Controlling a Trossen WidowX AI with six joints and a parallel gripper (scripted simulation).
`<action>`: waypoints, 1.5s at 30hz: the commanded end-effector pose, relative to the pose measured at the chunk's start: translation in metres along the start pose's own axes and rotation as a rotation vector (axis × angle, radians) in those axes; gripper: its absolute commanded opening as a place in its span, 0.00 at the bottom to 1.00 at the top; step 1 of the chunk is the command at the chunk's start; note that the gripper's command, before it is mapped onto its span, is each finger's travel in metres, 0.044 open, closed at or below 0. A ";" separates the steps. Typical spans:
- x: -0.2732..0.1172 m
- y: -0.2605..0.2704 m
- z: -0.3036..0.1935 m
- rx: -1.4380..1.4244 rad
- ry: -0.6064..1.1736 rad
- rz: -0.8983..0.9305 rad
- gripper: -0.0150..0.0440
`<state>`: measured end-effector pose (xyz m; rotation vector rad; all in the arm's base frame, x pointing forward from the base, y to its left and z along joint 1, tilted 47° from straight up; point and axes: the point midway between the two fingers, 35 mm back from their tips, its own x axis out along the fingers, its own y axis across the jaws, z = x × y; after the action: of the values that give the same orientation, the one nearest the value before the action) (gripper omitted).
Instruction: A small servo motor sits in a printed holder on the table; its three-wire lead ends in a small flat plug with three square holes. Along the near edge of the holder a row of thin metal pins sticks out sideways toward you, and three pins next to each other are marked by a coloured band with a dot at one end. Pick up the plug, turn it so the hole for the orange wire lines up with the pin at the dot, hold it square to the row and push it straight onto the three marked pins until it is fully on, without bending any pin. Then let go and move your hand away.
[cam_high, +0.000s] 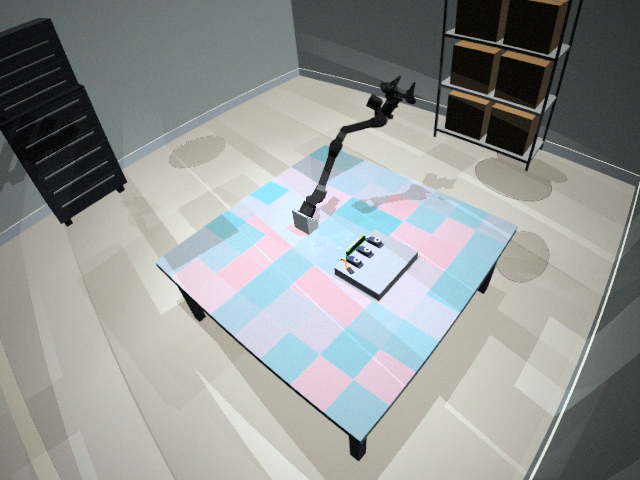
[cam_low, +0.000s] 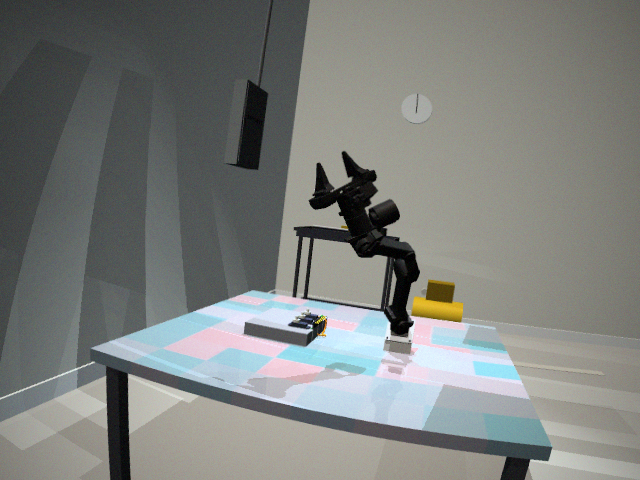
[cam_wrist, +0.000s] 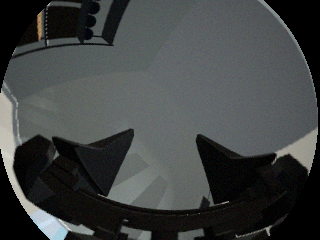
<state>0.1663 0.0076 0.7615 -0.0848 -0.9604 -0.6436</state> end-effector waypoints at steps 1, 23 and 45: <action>0.000 0.000 0.000 0.000 0.000 0.001 0.89; -0.040 0.050 -0.085 -0.056 0.042 0.319 0.45; -0.156 0.041 -0.255 -0.010 0.457 0.622 0.45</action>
<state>0.3073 0.0314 0.5336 -0.2549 -0.5223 -0.1163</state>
